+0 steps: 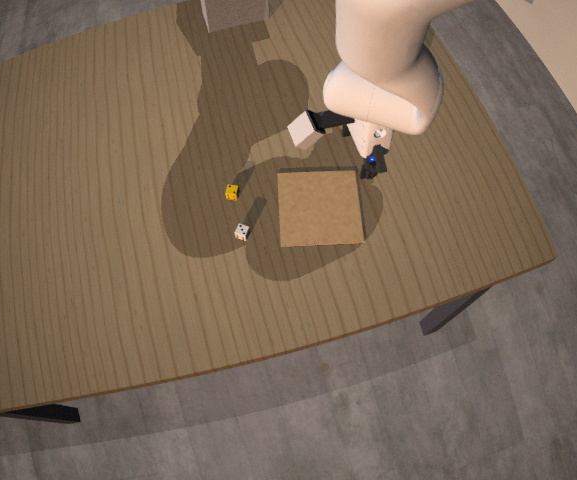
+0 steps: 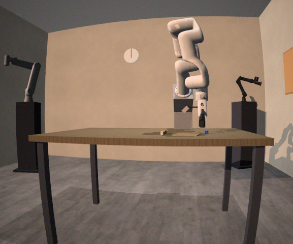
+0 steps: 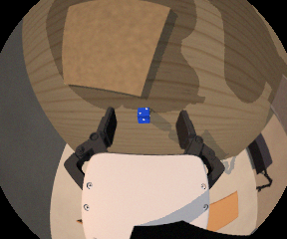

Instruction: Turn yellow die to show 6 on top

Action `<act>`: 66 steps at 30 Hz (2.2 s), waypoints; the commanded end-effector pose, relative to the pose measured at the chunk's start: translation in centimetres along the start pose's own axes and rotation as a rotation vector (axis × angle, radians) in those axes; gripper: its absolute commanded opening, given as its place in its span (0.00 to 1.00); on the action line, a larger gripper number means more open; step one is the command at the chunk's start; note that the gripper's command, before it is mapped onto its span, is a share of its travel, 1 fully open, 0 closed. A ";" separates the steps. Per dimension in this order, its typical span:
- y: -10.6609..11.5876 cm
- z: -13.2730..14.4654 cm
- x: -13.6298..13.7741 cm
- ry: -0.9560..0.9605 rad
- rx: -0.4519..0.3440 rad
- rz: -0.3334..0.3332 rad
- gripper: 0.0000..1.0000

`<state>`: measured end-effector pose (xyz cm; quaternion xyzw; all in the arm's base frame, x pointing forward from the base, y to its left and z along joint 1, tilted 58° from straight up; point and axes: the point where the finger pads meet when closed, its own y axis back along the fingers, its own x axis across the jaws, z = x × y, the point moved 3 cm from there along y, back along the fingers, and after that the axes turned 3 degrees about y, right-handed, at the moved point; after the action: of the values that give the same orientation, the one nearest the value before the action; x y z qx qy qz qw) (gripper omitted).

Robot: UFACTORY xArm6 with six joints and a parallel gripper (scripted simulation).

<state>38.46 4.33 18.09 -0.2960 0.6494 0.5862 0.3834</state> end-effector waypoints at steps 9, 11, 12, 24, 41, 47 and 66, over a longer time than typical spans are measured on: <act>0.0 0.0 0.0 0.000 -0.001 -0.001 1.00; 0.0 0.0 0.0 0.000 -0.001 -0.001 1.00; 0.0 0.0 0.0 0.000 -0.001 -0.001 1.00; 0.3 0.0 0.0 0.000 -0.001 -0.001 1.00; 4.8 0.0 0.0 0.000 -0.001 -0.001 1.00; 6.7 0.0 0.0 0.000 -0.001 -0.001 1.00; 9.9 0.0 0.0 0.000 0.000 -0.001 1.00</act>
<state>30.76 5.56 22.87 -0.3082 0.6386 0.5873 0.3903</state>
